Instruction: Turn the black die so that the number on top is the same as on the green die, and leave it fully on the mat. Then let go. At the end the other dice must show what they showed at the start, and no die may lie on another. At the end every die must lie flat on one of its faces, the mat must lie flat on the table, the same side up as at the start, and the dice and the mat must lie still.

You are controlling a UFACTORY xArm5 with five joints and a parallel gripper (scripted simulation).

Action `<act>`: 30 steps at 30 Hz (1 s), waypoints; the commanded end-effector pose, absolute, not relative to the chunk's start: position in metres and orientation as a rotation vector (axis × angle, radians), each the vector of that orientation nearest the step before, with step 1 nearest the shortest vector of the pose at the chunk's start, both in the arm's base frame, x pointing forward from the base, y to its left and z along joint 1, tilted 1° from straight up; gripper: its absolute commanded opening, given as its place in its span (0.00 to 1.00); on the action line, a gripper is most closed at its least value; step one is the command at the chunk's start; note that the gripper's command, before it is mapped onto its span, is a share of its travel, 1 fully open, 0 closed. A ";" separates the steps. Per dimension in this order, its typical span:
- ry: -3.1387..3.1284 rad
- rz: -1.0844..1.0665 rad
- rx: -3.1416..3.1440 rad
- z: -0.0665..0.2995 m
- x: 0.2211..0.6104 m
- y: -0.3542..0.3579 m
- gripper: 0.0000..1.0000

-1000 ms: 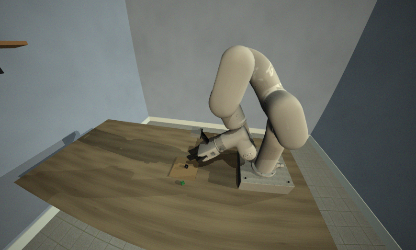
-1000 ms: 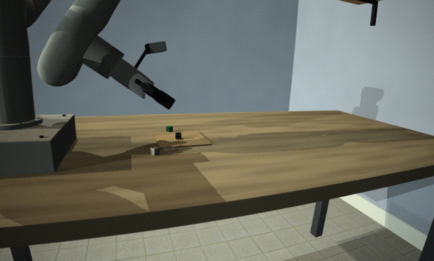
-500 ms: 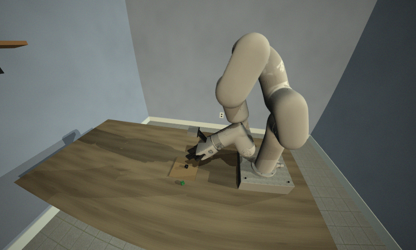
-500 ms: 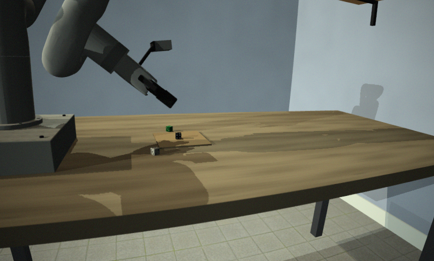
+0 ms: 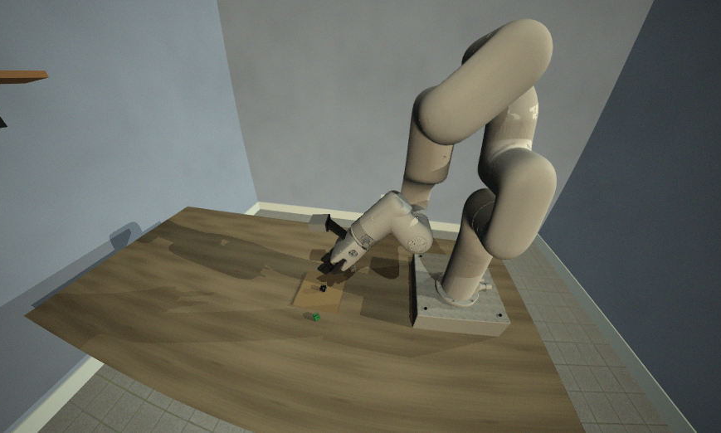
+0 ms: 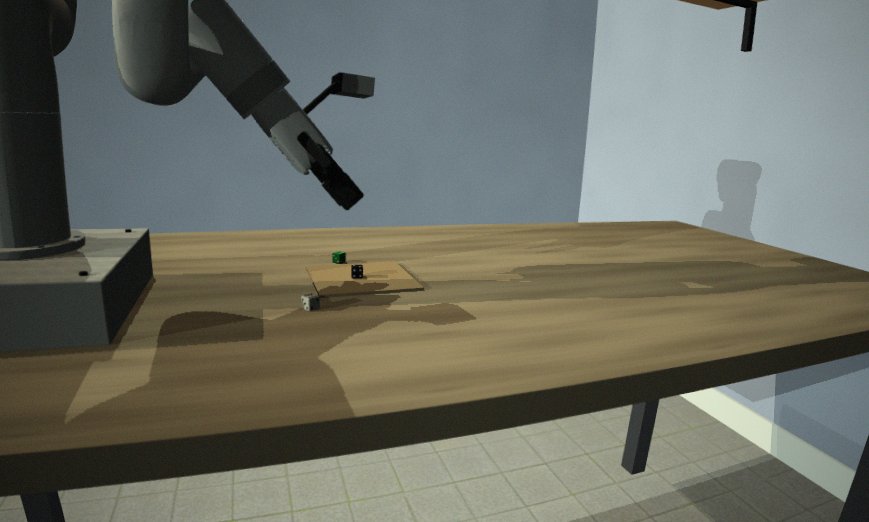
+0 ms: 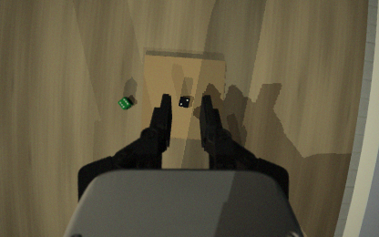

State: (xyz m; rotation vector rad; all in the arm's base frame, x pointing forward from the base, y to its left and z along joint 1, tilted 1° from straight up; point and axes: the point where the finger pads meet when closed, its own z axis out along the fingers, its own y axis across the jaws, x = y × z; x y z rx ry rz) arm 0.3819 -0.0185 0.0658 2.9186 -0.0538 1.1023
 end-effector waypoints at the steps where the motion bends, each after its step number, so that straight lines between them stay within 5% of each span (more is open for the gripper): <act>1: -0.057 0.873 3.000 0.069 0.390 -0.019 0.31; 30: -0.062 0.064 3.139 0.087 0.420 -0.017 0.31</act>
